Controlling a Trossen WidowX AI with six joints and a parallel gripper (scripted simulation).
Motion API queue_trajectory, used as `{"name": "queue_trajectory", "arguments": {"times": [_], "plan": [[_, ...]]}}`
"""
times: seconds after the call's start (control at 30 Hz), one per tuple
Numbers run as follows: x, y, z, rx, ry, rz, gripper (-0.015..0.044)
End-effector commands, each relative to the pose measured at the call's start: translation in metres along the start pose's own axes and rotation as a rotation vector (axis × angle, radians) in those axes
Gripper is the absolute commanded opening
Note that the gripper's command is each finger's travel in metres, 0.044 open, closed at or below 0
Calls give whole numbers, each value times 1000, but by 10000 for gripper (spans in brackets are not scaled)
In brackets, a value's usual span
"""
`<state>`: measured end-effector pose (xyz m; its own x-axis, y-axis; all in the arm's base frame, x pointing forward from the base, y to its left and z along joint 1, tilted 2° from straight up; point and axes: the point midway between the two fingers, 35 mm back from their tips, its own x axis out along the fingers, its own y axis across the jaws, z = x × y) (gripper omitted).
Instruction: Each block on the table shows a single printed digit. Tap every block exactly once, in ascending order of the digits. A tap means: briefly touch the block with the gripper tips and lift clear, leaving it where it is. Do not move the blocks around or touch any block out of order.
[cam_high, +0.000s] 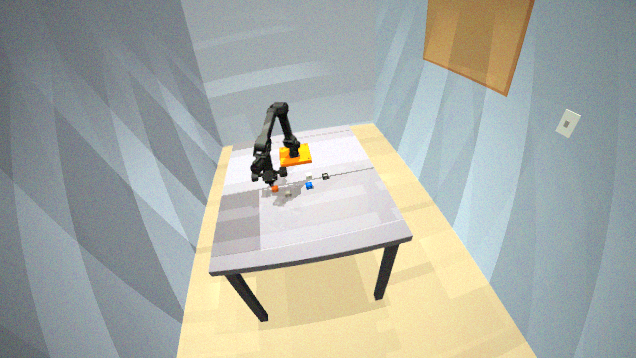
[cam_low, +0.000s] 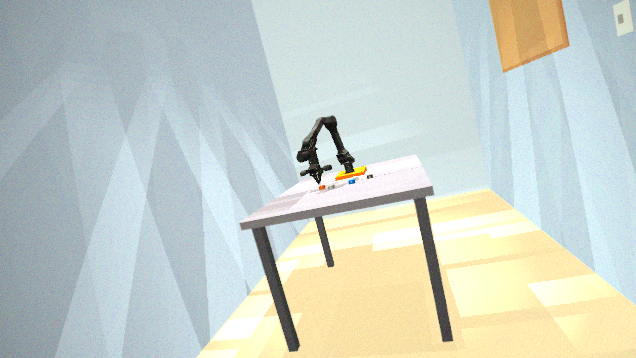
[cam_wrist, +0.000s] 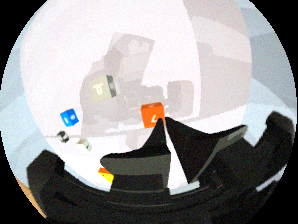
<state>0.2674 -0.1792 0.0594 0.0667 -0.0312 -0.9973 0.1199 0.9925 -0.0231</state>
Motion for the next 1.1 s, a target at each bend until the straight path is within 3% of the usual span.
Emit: {"name": "queue_trajectory", "arguments": {"times": [0.0,0.37,0.47,0.67,0.87,1.07], "plan": [[8,2,-2,-2,5,7,20],[15,2,-2,-2,5,7,20],[-11,1,-2,-2,5,6,20],[-23,1,-1,-2,5,7,20],[-94,1,-1,-2,5,7,20],[-96,21,6,-2,5,9,20]]}}
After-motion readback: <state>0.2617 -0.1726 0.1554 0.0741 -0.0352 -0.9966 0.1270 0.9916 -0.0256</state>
